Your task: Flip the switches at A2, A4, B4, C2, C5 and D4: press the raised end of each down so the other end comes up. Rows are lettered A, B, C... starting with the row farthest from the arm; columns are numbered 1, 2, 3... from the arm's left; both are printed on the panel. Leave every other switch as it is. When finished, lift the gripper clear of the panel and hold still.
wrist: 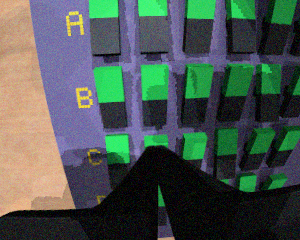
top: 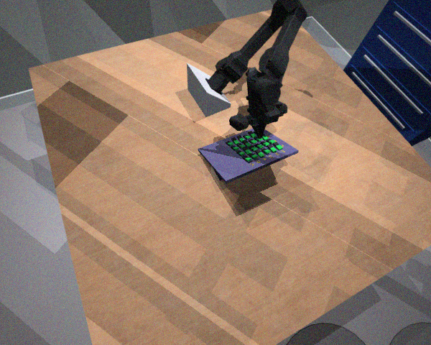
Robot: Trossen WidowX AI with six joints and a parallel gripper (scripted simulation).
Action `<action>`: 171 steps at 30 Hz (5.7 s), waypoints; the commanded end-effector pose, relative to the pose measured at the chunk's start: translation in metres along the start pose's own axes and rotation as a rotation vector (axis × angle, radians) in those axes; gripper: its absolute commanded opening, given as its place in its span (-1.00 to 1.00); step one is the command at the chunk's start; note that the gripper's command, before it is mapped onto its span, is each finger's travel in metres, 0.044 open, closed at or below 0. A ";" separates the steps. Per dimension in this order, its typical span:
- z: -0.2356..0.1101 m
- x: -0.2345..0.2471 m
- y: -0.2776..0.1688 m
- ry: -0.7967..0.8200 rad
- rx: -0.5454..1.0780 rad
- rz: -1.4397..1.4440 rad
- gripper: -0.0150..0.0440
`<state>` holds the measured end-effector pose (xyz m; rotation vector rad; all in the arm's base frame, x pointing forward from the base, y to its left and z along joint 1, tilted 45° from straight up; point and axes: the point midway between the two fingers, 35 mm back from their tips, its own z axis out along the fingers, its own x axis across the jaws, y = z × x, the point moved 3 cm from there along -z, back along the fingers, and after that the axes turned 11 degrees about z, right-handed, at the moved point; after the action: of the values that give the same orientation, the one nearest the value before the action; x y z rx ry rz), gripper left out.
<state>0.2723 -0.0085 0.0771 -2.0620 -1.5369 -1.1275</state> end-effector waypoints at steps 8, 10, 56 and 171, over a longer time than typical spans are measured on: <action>0.001 -0.001 0.000 -0.005 0.000 0.003 -0.49; 0.001 -0.001 0.000 -0.005 0.000 0.003 -0.49; -0.026 -0.003 0.000 -0.006 -0.010 0.001 -0.49; -0.060 -0.066 -0.009 -0.005 -0.025 0.002 -0.49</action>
<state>0.2485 -0.0961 0.0644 -2.0915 -1.5409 -1.1641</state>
